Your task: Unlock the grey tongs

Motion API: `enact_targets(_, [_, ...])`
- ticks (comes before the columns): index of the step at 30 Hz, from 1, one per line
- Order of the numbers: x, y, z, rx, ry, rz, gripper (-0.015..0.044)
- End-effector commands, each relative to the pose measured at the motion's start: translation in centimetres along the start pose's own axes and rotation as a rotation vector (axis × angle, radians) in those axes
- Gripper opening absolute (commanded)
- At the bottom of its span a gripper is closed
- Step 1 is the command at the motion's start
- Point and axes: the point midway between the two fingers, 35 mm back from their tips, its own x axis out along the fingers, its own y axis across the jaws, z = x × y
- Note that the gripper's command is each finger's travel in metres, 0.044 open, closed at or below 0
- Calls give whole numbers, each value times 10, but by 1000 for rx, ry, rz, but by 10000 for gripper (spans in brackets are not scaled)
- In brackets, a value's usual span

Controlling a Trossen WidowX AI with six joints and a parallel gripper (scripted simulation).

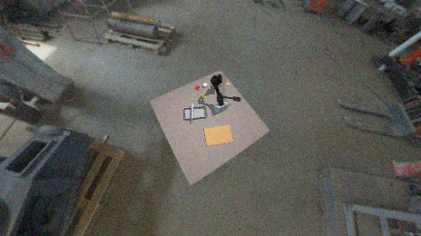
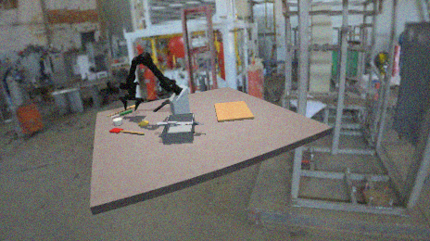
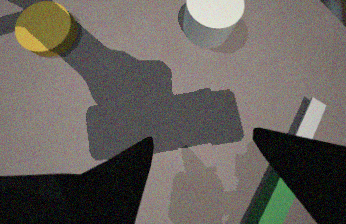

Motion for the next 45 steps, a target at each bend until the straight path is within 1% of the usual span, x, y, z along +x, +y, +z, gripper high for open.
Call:
enact_targets(1, [1, 0, 1, -2, 0, 2, 374])
enact_targets(5, [8, 3, 8, -12, -7, 19, 269])
enact_targets(6, [10, 2, 13, -23, -19, 22, 260])
enact_targets(10, [25, 9, 34, -61, -49, 55, 260])
enact_targets(16, [50, 32, 68, -116, -62, 141, 260])
enact_targets(25, [89, 74, 148, -172, -160, 238, 260])
enact_targets(31, [98, 108, 196, -217, -194, 283, 260])
enact_targets(35, [104, 125, 222, -305, -200, 273, 260])
enact_targets(39, [105, 171, 243, -296, -238, 383, 260])
enact_targets(45, [105, 176, 263, -320, -251, 343, 260])
